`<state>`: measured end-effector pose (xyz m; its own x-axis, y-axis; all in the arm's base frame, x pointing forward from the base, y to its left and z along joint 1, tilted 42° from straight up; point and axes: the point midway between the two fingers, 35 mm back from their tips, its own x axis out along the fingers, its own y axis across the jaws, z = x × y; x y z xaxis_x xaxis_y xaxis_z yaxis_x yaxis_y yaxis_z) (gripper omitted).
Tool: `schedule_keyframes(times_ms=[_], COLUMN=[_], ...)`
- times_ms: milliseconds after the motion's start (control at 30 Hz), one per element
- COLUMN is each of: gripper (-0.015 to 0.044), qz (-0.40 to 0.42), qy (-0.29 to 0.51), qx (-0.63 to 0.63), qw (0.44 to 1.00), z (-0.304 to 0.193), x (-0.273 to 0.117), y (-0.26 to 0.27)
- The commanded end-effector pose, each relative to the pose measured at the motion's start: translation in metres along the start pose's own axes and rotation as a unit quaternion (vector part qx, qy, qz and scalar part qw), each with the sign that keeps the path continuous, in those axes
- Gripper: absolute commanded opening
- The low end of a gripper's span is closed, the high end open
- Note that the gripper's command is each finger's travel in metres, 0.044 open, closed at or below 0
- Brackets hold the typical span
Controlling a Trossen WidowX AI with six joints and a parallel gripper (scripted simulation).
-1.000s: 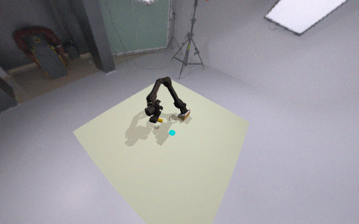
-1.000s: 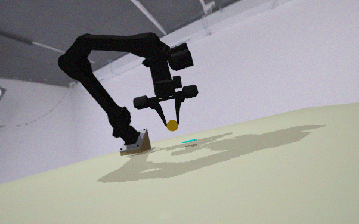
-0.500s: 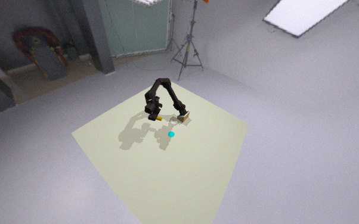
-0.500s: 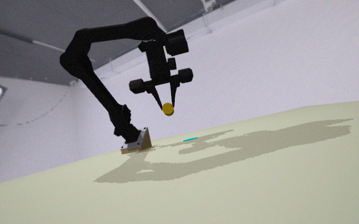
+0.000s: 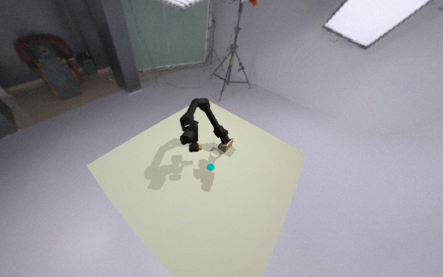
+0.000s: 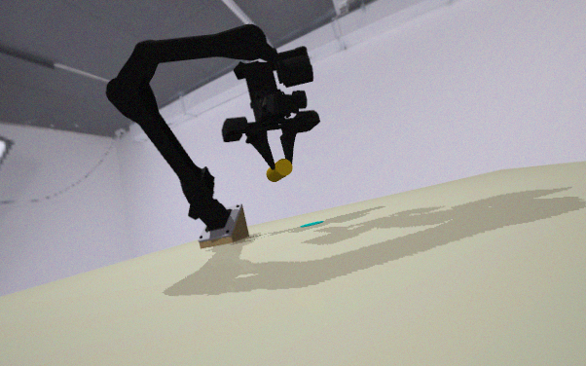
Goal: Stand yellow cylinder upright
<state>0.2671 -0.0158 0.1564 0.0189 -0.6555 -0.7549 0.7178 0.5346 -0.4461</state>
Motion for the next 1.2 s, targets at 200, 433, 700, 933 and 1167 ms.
schedule_keyframes(times_ms=[200,433,700,933,1167], gripper=[0.0105,0.0105,0.0105,0.0105,0.0105], qz=[0.003,0.005,0.006,0.006,0.005], qy=[0.005,0.005,0.005,0.004,0.004], qx=[-0.189,-0.313,-0.449,-0.559,-0.660], qw=[0.982,0.950,0.894,0.829,0.751], z=[-0.020,-0.034,-0.052,-0.068,-0.085], x=[-0.003,-0.006,-0.008,-0.010,-0.012], y=[0.023,0.037,0.052,0.063,0.073])
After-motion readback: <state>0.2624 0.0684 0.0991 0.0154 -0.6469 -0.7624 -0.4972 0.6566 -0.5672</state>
